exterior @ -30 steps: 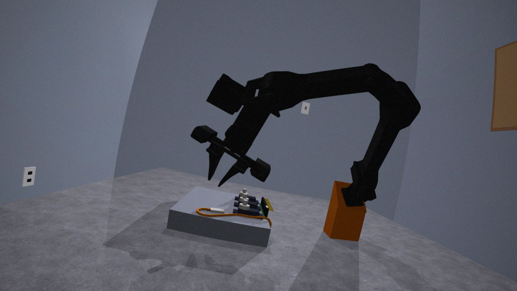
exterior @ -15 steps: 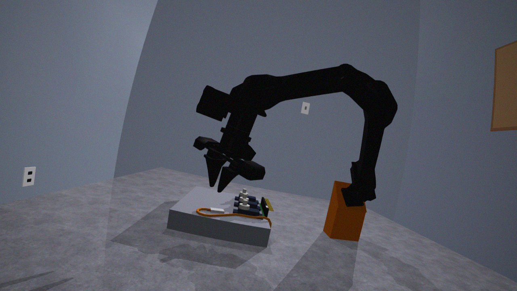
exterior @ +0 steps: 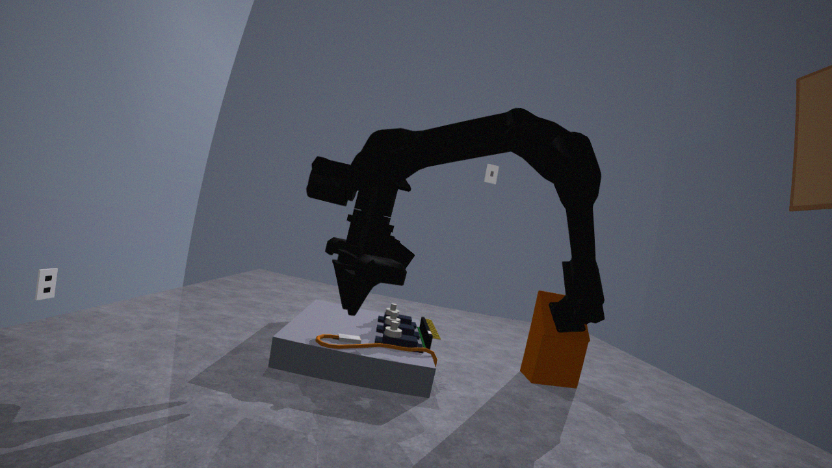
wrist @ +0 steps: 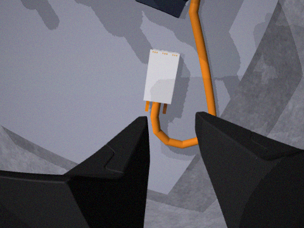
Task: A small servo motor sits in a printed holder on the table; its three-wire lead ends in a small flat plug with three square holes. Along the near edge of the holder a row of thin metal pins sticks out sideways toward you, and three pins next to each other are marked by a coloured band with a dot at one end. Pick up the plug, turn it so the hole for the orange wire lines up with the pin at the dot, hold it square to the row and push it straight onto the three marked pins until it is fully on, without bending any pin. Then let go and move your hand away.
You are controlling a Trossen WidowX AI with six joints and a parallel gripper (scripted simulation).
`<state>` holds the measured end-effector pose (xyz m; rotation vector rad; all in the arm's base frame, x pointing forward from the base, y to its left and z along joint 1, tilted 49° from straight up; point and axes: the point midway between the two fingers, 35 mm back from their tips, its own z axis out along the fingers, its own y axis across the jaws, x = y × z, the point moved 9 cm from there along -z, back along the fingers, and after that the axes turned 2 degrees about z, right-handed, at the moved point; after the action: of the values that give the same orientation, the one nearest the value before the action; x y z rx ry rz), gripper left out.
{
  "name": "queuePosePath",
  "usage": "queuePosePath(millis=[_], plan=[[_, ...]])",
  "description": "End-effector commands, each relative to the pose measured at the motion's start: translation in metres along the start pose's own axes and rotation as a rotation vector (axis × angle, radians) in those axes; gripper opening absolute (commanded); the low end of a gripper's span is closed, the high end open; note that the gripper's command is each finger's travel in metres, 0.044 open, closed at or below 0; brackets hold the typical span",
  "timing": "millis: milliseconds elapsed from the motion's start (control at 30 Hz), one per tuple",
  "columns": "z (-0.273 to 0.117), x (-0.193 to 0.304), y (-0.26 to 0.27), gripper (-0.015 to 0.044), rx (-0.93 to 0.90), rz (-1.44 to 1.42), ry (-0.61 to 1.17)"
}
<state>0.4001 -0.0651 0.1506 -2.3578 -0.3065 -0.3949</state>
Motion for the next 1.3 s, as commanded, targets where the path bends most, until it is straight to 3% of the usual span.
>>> queuePosePath(millis=[0,1100,1200,1267], plan=[[0.005,-0.001,0.011,0.0115,0.049,0.158,-0.017],[0.046,-0.002,0.011,0.0115,0.065,0.208,-0.023],[0.046,-0.002,0.011,0.0036,0.065,0.208,-0.023],[0.046,-0.002,0.011,0.0023,0.065,0.208,-0.023]])
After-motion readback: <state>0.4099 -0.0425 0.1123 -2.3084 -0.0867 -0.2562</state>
